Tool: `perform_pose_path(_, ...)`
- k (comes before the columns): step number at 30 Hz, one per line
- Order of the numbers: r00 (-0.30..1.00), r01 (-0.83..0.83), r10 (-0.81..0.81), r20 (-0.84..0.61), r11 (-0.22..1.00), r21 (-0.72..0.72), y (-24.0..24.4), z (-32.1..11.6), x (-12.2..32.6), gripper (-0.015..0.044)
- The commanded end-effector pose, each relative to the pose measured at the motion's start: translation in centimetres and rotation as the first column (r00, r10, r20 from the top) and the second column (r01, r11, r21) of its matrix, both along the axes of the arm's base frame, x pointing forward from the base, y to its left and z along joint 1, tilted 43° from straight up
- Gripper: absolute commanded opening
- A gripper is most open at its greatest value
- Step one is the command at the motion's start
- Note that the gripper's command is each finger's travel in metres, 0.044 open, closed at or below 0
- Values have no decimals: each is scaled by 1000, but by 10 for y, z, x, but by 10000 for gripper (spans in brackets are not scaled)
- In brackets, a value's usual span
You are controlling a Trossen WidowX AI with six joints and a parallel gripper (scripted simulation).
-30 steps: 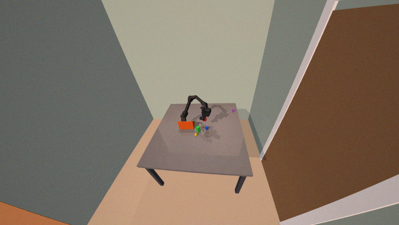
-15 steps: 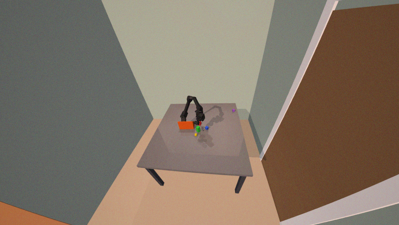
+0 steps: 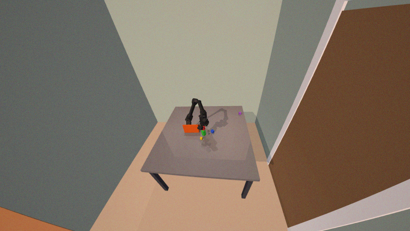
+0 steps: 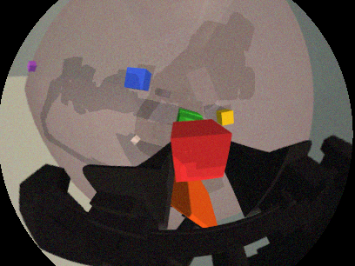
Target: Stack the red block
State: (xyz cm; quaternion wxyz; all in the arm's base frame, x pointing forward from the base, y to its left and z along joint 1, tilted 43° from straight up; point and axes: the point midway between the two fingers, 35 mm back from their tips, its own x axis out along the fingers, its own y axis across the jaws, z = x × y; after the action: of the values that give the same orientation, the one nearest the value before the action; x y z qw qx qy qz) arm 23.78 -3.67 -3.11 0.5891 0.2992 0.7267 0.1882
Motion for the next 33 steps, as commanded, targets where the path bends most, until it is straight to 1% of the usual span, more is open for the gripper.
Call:
perform_pose_path(1,1000,3,-3,-11,1000,8,10,-10,-4,0)
perform_pose_path(5,1000,3,-3,-11,1000,8,16,-17,-6,0)
perform_pose_path(33,1000,3,-3,-11,1000,8,16,-17,-6,0)
